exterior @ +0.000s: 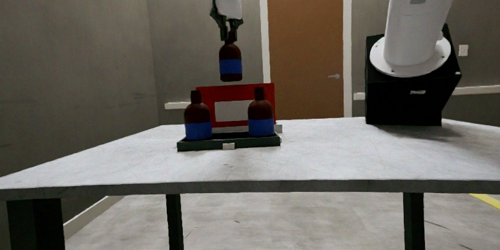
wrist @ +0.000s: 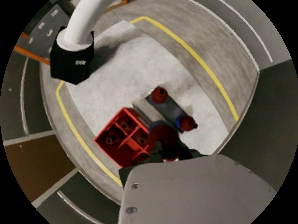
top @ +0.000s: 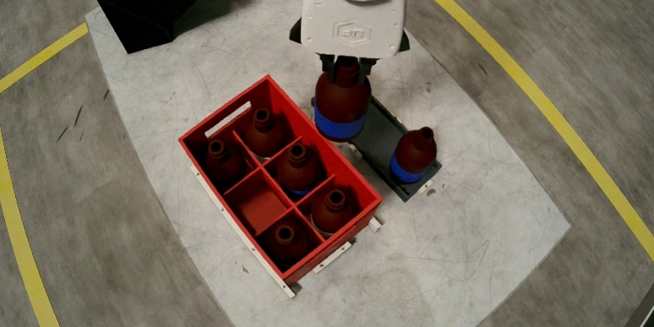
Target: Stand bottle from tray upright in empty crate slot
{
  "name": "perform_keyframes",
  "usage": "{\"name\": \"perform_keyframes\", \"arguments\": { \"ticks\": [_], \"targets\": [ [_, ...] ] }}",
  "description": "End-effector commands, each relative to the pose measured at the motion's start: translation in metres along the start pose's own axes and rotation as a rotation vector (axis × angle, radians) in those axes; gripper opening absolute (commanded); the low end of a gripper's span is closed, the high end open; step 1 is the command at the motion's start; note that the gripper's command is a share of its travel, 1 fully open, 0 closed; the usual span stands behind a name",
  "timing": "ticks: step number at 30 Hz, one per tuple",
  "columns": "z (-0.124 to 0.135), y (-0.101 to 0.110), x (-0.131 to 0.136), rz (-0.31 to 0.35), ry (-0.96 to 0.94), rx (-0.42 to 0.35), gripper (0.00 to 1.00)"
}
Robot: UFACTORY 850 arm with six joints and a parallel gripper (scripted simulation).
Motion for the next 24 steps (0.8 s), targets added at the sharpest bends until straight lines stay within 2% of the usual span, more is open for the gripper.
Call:
{"name": "perform_keyframes", "arguments": {
  "ticks": [1, 24],
  "targets": [
    [0.011, 0.001, -0.010, 0.000, 0.001, -0.001, 0.00],
    [0.043, 0.001, -0.043, 0.000, 0.001, -0.001, 0.00]
  ]
}}
Point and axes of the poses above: the point where the finger pads meet when closed, its own y axis back along the fingers, its own x axis across the jaws, z = x × y, the point moved 8 cm from there along y, back along the fingers, and after that the axes turned 3 degrees about -y, right-handed, at the moved point
